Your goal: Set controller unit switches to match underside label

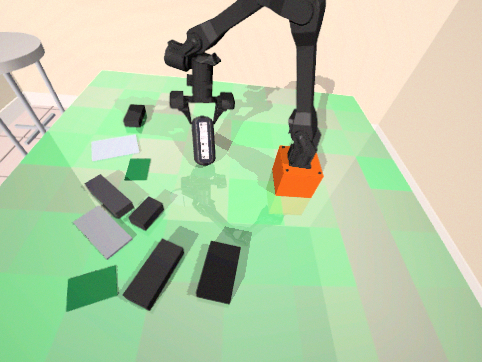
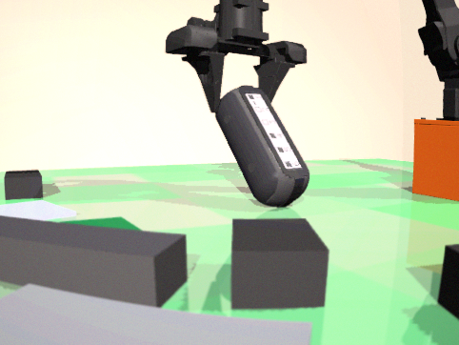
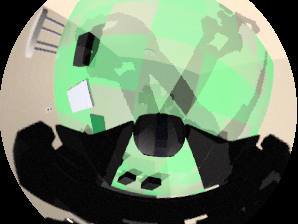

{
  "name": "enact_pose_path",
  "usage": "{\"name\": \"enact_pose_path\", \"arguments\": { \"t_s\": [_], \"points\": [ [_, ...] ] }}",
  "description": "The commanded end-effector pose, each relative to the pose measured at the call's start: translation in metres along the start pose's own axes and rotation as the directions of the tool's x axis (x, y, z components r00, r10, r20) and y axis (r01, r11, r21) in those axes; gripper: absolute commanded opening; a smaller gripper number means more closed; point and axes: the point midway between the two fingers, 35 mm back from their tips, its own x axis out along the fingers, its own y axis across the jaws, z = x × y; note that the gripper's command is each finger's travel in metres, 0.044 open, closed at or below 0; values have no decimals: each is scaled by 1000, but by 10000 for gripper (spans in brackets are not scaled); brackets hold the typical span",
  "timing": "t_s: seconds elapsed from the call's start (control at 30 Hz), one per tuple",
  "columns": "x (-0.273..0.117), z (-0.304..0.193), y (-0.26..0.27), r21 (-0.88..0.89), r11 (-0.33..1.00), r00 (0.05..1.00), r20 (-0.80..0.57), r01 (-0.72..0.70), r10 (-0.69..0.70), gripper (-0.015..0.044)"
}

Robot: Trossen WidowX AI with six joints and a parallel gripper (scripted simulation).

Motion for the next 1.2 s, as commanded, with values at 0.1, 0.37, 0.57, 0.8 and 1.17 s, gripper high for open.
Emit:
{"name": "enact_pose_path", "arguments": {
  "t_s": [0.1, 0.37, 0.57, 0.8, 1.17],
  "points": [
    [7, 2, 0, -11, 1000, 1000, -10, 8, -8, 338],
    [11, 7, 0, -11, 1000, 1000, -9, 8, -8, 338],
    [14, 10, 0, -11, 1000, 1000, -9, 8, -8, 338],
    [18, 14, 0, -11, 1000, 1000, -9, 8, -8, 338],
    [25, 20, 0, -11, 1000, 1000, -8, 8, -8, 338]
  ]
}}
